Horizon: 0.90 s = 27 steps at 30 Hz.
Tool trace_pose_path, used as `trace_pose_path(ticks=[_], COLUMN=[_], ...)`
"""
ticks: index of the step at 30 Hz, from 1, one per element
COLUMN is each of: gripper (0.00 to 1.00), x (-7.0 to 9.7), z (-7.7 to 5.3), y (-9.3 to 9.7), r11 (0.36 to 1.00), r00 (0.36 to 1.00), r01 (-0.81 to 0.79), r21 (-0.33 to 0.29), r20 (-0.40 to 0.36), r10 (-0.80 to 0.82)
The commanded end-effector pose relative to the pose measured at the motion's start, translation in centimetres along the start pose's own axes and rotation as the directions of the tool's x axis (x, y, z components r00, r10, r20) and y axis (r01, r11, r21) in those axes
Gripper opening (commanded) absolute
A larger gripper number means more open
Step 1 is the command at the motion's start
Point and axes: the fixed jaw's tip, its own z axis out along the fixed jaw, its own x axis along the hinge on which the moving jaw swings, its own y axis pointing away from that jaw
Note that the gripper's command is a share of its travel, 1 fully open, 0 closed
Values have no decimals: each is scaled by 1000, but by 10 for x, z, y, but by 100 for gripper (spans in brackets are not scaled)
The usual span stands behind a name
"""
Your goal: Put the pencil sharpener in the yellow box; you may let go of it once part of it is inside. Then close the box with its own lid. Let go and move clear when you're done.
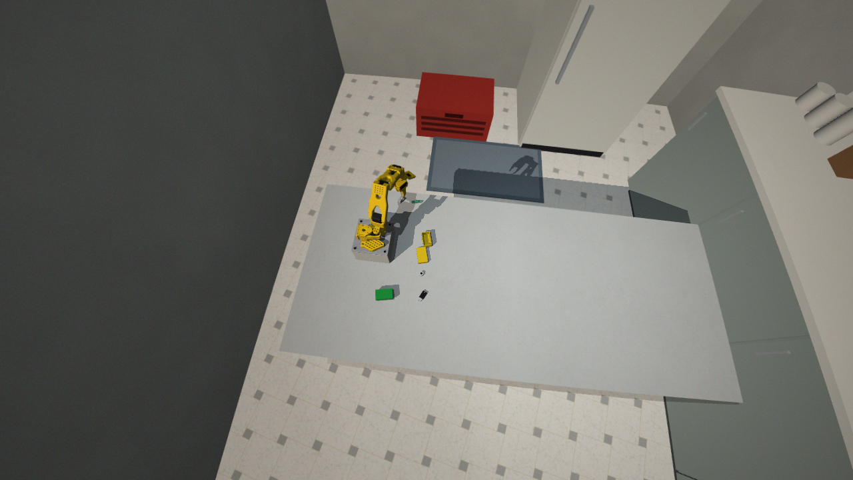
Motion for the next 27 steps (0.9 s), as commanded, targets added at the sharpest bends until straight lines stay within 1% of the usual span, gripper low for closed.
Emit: trace_pose_path(ticks=[1, 27], gripper=[18, 18], x=[4, 6], z=[5, 8], y=[0, -1], r11=[1000, 1000], r00=[1000, 1000], r01=[0, 0], r21=[8, 8], r20=[-18, -18], r10=[0, 0])
